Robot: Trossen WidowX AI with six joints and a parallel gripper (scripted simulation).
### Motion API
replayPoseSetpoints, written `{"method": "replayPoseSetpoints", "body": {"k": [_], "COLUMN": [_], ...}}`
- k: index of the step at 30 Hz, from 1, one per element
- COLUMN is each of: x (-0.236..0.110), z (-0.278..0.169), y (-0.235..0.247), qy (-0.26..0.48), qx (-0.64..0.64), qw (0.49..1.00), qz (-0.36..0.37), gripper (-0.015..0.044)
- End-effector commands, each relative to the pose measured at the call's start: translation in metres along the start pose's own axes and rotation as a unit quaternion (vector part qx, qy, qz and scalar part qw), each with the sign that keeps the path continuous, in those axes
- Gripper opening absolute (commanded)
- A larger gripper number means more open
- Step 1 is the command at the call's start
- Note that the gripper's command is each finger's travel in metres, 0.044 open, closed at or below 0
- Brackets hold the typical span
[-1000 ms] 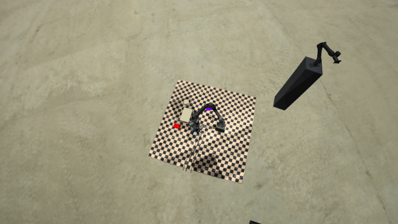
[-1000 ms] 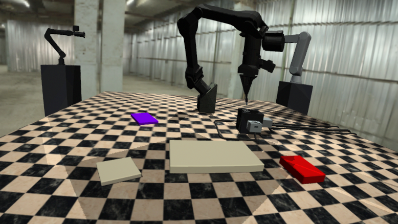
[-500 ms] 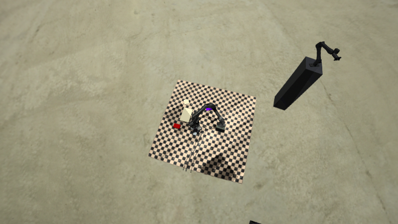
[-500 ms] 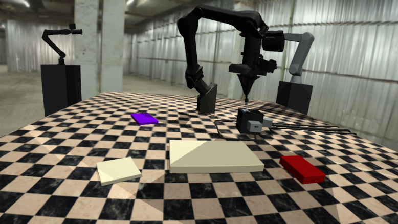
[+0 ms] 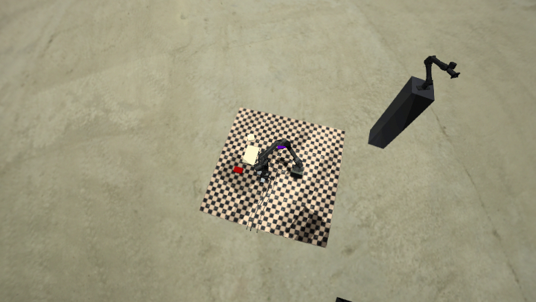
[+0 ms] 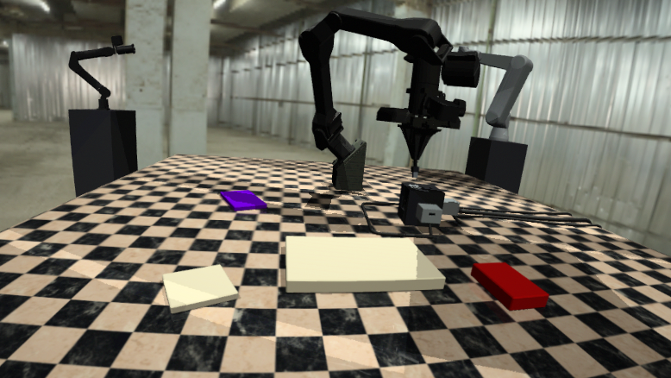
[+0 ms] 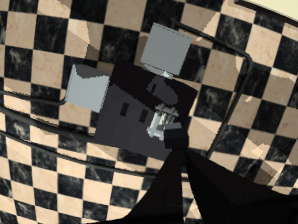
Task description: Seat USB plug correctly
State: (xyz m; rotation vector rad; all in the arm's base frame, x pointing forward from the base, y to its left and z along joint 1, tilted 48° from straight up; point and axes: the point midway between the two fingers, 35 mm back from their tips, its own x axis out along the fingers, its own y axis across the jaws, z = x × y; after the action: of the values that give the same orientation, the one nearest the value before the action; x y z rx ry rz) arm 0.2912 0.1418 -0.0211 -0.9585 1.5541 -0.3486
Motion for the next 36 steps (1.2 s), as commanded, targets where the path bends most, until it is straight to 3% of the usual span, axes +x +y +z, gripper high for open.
{"method": "replayPoseSetpoints", "body": {"k": [1, 18, 36], "x": [0.0001, 0.0001, 0.0001], "z": [0.0000, 0.0000, -0.0001], "y": [0.0001, 0.0001, 0.0001], "qy": [0.000, 0.000, 0.000], "qx": [0.059, 0.278, 0.494], "qw": [0.998, 0.961, 0.869], "qz": [0.000, 0.000, 0.000], "gripper": [0.0000, 0.0000, 0.0000]}}
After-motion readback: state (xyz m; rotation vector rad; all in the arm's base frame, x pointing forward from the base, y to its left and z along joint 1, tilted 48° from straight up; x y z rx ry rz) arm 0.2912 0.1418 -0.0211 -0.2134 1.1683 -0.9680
